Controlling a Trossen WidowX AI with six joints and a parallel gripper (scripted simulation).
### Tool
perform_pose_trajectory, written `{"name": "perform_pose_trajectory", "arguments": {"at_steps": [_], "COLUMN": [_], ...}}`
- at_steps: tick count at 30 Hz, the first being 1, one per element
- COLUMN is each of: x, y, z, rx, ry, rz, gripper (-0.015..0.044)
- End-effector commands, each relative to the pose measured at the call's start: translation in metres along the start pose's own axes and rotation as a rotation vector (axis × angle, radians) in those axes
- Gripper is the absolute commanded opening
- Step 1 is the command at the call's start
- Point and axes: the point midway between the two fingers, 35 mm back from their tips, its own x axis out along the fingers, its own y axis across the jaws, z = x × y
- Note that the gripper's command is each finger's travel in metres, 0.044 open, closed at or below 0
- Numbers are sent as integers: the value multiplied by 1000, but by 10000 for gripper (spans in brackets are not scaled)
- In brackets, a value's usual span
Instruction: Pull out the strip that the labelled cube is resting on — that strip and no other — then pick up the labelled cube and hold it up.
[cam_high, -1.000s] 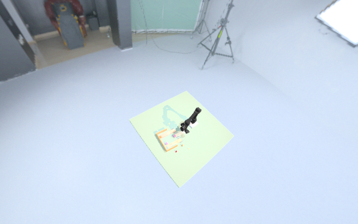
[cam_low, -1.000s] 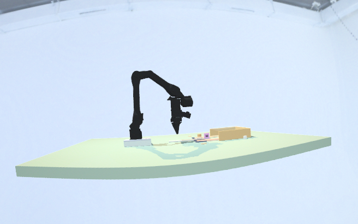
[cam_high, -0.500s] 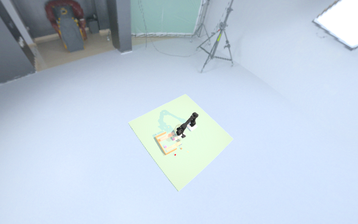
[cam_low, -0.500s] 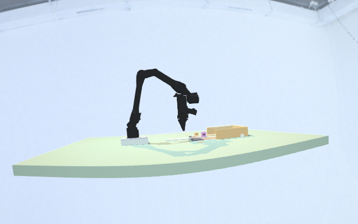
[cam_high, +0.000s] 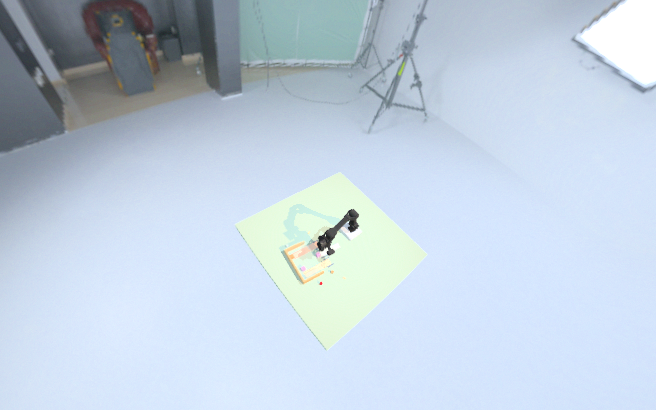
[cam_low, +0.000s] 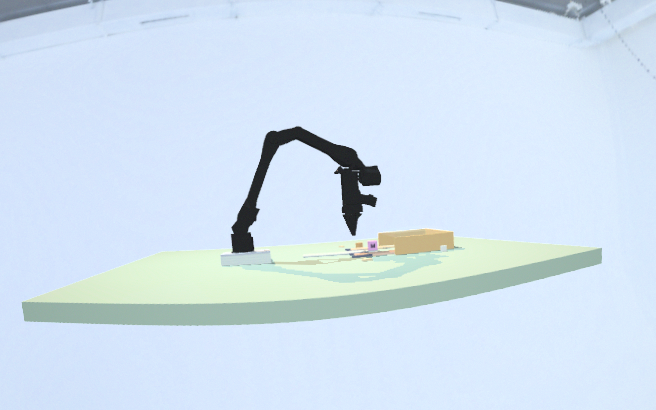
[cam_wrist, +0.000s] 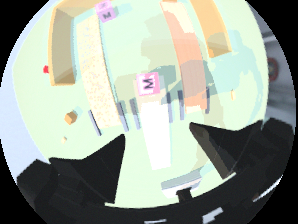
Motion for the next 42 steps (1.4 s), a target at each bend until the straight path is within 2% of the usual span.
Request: {"name": "perform_pose_trajectory", "arguments": {"at_steps": [1, 14, 21, 22, 42], "x": [-2, -7, 1, 3, 36], "y": [1, 2, 2, 2, 3], "z": [15, 61, 61, 61, 62], "rx": [-4, -4, -4, -4, -4], "ry": [-1, -4, -4, -4, -4], "rz": [-1, -1, -1, -1, -1], "gripper": [440, 440, 256, 250, 250]}}
